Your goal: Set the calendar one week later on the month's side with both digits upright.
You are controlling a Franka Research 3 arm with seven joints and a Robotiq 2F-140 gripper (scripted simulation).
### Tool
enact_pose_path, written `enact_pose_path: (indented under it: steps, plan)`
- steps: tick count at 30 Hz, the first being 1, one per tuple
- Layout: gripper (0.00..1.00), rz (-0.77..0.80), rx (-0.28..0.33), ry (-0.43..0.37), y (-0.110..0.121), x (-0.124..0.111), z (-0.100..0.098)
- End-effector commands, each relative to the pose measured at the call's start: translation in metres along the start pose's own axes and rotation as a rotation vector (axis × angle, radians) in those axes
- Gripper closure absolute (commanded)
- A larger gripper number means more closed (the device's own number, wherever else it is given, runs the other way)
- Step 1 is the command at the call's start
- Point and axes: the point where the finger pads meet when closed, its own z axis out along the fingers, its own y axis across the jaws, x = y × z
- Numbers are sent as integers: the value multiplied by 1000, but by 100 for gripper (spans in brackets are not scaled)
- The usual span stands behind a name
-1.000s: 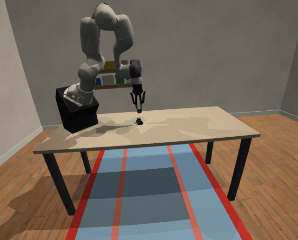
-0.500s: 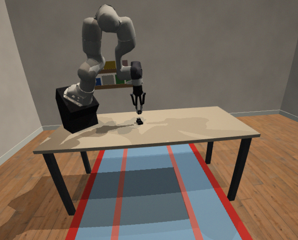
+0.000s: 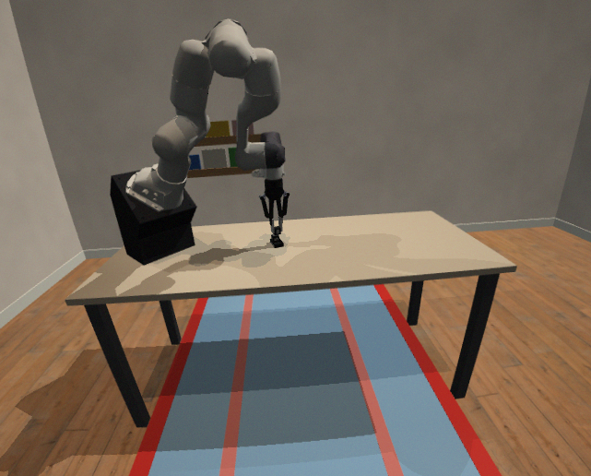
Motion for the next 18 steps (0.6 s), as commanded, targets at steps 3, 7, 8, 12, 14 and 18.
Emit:
enact_pose_path:
  steps: [3,7,8,12,14,18]
  plan:
    - [84,42,-9,-9,1,-2,11]
    - [84,42,-9,-9,1,-2,13]
    - [84,42,-9,-9,1,-2,14]
    - [84,42,-9,-9,1,-2,14]
    - [84,42,-9,-9,1,-2,14]
    - [84,42,-9,-9,1,-2,14]
